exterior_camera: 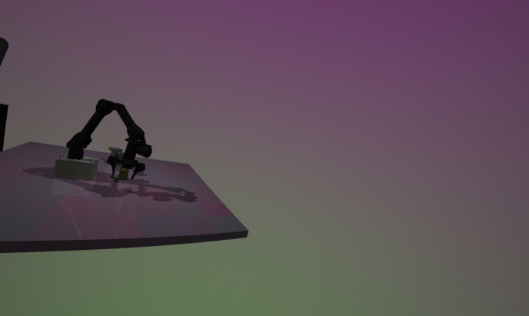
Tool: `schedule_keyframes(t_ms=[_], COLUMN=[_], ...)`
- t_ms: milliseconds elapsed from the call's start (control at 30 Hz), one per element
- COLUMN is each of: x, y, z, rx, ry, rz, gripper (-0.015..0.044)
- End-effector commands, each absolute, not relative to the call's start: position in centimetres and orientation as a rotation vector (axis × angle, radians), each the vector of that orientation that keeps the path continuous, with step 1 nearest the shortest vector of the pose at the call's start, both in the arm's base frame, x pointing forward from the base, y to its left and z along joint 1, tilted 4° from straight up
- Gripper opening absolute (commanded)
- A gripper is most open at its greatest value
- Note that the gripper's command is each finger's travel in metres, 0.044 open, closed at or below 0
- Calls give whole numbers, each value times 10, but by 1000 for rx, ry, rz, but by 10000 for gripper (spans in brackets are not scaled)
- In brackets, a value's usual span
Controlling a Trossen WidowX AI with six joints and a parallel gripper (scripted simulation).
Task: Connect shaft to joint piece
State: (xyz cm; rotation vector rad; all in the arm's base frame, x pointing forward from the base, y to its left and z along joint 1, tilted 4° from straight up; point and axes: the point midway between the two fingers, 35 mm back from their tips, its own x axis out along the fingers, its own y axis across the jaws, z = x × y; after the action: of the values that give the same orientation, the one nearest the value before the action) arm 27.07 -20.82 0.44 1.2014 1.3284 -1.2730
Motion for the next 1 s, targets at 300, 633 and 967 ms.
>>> schedule_keyframes(t_ms=[300,633,967], x=[268,268,268], y=[-207,-207,-207], z=[-1,-1,-1], rx=[1199,1199,1199], ry=[1333,1333,1333], rz=[-1284,-1284,-1284], gripper=[204,102,69])
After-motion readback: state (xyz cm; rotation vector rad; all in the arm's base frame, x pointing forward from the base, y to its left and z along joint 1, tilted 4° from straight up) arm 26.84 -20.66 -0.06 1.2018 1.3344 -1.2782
